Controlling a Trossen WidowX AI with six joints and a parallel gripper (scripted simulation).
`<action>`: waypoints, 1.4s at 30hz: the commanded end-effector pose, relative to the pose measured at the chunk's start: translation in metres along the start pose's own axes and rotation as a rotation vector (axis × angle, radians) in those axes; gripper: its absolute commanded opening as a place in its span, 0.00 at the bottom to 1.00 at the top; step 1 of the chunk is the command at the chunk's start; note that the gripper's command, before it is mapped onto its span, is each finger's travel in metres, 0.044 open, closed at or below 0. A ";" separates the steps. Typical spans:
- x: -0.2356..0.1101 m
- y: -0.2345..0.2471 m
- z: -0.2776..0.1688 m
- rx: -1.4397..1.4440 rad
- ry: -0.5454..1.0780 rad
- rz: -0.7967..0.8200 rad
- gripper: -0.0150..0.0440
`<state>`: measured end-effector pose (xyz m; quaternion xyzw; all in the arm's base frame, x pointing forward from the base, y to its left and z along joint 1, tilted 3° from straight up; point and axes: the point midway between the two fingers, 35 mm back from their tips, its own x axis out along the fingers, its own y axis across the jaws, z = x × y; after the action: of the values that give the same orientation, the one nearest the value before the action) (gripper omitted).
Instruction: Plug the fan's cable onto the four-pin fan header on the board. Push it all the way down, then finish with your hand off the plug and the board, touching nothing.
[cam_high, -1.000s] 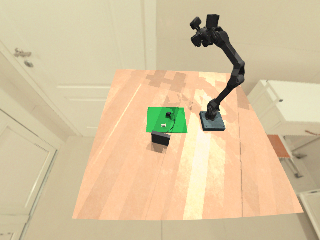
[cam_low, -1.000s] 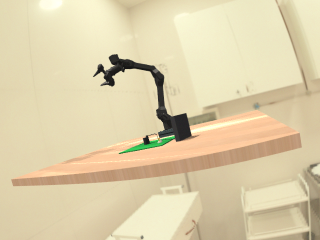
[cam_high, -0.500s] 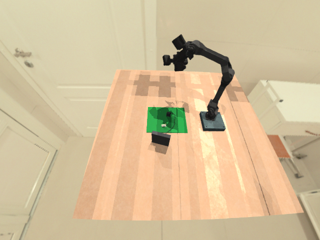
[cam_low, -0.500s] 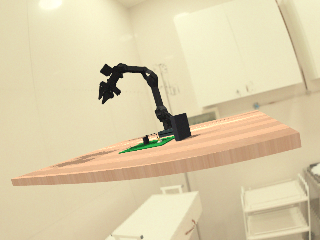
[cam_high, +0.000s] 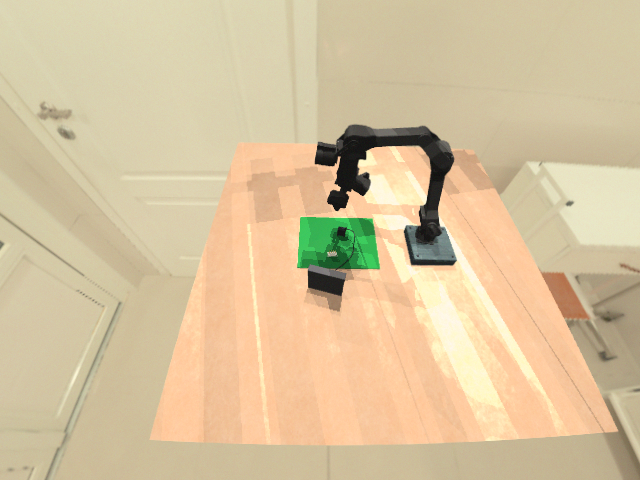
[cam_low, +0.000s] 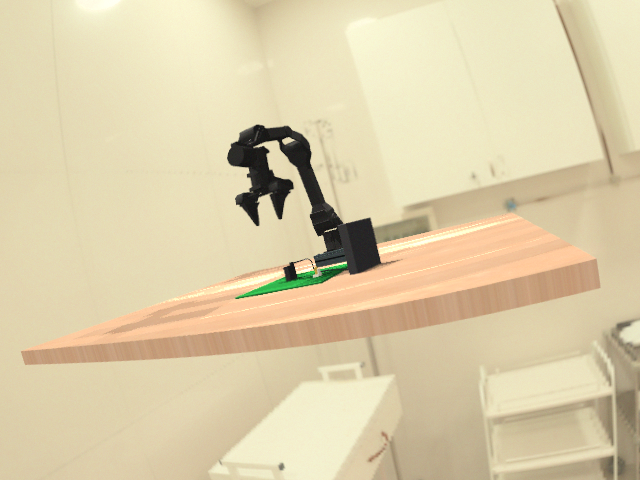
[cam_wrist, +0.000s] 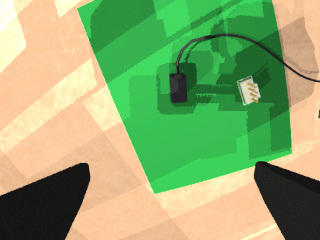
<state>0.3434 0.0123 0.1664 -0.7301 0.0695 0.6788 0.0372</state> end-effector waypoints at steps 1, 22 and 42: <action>0.008 -0.013 0.013 -0.077 -0.069 -0.009 1.00; 0.111 -0.014 0.020 -0.077 -0.069 -0.009 1.00; 0.144 -0.014 0.022 -0.077 -0.069 -0.009 1.00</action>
<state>0.3355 0.0220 0.0269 -0.7097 0.0417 0.7031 0.0135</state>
